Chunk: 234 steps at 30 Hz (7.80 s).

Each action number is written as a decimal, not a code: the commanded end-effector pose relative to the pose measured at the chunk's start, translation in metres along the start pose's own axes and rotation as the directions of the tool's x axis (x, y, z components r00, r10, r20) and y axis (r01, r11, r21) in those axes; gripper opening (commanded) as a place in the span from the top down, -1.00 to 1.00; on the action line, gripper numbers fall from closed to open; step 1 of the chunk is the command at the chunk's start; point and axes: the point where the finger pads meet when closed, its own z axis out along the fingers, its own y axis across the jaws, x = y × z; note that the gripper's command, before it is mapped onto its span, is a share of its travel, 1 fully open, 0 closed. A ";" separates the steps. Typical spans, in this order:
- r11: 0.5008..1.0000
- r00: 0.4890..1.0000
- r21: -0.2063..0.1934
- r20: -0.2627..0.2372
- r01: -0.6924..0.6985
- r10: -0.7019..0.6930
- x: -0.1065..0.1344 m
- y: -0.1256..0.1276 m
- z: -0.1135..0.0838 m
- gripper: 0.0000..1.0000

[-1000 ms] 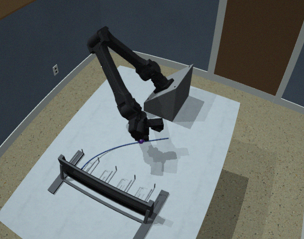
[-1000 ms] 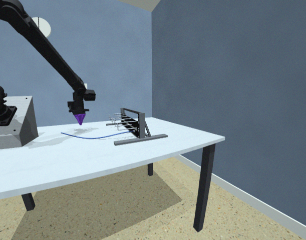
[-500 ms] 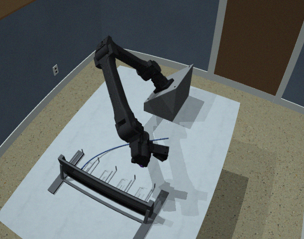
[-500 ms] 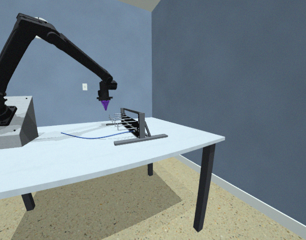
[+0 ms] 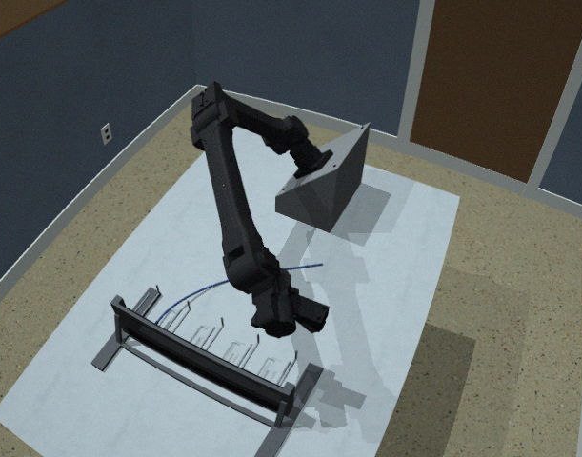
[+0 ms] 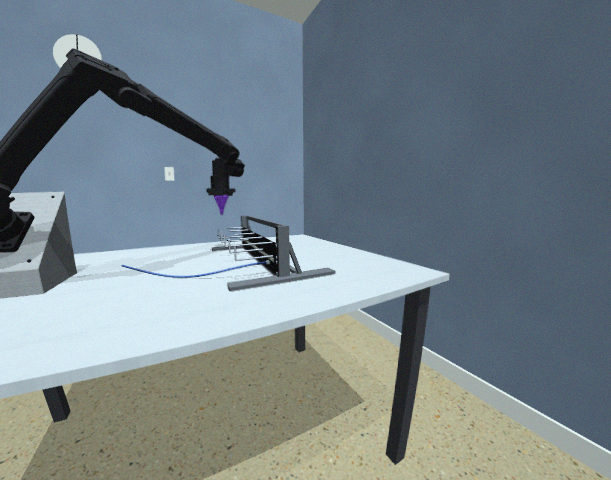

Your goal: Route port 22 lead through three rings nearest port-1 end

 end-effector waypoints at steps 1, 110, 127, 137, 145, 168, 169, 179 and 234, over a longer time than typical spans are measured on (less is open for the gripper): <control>0.996 0.998 0.077 0.034 -0.054 0.052 0.000 -0.022 -0.051 1.00; 0.997 0.999 0.067 0.026 -0.042 0.041 -0.006 -0.020 -0.044 1.00; 0.997 0.999 0.066 0.025 -0.037 0.035 -0.006 -0.020 -0.042 1.00; 0.997 0.998 0.054 0.030 -0.052 0.050 0.001 -0.027 -0.020 1.00; 0.999 0.999 0.029 0.020 -0.046 0.045 0.005 -0.020 -0.001 1.00; 0.999 1.000 0.013 0.008 -0.029 0.029 0.003 -0.011 0.045 1.00; 0.999 0.999 0.017 0.010 -0.033 0.033 0.005 -0.012 0.044 1.00; 0.999 1.000 0.036 0.013 -0.024 0.024 0.000 -0.012 0.048 1.00; 0.999 0.999 0.022 0.013 -0.039 0.039 0.006 -0.031 0.084 1.00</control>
